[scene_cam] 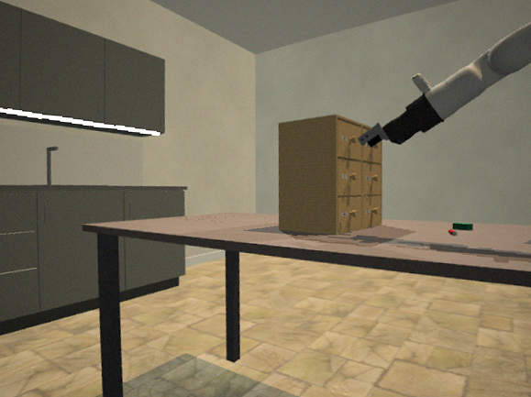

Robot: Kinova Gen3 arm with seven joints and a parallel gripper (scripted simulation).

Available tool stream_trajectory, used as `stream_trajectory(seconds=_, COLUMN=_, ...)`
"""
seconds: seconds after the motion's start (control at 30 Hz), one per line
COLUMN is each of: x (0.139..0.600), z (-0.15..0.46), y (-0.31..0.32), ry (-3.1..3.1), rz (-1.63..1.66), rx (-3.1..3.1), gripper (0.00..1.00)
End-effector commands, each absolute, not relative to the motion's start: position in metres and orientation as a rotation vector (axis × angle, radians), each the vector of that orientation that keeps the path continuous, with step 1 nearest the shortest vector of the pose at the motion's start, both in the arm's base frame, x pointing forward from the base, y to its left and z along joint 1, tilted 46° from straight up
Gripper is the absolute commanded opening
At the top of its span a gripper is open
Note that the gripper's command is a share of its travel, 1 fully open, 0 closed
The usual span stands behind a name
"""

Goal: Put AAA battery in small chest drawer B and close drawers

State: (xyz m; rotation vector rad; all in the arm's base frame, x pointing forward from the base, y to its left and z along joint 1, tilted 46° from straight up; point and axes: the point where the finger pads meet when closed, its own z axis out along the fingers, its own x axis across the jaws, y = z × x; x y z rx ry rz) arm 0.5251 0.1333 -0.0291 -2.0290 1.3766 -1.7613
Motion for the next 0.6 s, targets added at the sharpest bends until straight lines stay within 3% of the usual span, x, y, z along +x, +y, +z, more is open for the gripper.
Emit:
stream_trajectory(seconds=0.0, x=0.5244, z=-0.0283, y=0.1334, ry=1.379, rz=-1.758, rx=-2.016, gripper=1.0)
stream_trajectory(seconds=0.57, x=0.5244, z=-0.0295, y=0.1371, ry=1.39, rz=-1.747, rx=-2.027, gripper=1.0)
